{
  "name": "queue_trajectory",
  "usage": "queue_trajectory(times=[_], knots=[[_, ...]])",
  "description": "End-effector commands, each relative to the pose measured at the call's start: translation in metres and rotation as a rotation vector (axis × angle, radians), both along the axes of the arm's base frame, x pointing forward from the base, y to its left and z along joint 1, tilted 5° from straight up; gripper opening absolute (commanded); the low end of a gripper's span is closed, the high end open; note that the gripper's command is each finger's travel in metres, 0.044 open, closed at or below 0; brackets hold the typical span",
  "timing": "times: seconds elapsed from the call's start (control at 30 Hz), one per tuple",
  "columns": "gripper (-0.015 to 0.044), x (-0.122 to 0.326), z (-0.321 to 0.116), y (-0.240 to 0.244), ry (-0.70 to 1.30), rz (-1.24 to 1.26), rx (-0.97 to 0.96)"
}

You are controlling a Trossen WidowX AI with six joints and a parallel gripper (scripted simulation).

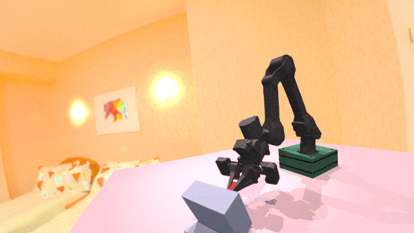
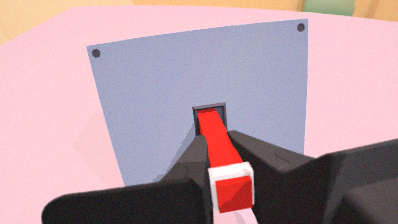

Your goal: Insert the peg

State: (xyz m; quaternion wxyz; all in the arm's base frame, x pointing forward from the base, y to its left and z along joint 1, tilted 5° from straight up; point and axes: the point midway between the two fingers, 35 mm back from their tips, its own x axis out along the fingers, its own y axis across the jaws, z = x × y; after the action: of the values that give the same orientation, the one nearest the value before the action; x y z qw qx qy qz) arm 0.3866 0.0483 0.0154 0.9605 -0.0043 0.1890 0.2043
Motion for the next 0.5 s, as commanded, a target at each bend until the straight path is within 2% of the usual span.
queue_trajectory(times=[0.0,0.47], knots=[[0.0000,0.0030,0.0009,0.0015,-0.005,0.001,0.003],[0.0000,0.0072,-0.0010,0.0043,-0.005,0.001,0.004]])
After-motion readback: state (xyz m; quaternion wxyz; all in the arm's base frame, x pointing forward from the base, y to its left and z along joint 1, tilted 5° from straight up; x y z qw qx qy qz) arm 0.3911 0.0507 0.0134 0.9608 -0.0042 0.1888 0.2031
